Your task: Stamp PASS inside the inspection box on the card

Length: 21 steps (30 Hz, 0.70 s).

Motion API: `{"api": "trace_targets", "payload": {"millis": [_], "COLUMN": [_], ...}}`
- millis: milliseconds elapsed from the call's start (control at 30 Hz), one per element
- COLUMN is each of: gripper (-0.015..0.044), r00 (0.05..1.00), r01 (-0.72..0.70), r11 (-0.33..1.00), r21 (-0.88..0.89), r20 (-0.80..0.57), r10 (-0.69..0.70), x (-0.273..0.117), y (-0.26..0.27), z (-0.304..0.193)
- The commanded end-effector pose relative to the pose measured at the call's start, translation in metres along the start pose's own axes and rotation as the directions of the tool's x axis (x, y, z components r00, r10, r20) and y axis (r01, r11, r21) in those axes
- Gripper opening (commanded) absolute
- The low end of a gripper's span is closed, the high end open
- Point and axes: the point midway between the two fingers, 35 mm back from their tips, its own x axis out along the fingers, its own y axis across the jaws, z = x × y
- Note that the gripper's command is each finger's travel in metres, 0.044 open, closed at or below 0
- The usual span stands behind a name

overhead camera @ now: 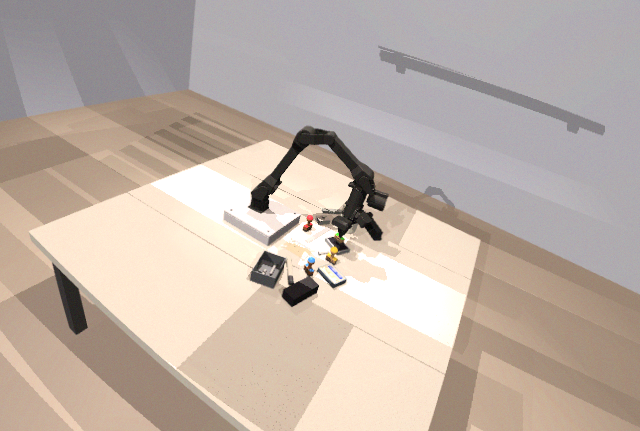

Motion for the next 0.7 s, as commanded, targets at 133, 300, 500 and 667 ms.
{"api": "trace_targets", "payload": {"millis": [133, 300, 500, 667], "gripper": [0.0, 0.0, 0.0, 0.0], "r00": [1.0, 1.0, 1.0, 1.0], "r01": [0.002, 0.002, 0.002, 0.002], "r11": [1.0, 1.0, 1.0, 1.0], "r21": [0.0, 0.0, 0.0, 0.0], "r20": [0.002, 0.002, 0.002, 0.002], "r10": [-0.002, -0.002, -0.002, -0.002], "x": [-0.013, -0.022, -0.031, -0.04], "y": [-0.002, -0.003, -0.005, -0.006], "z": [0.001, 0.001, 0.0, -0.001]}}
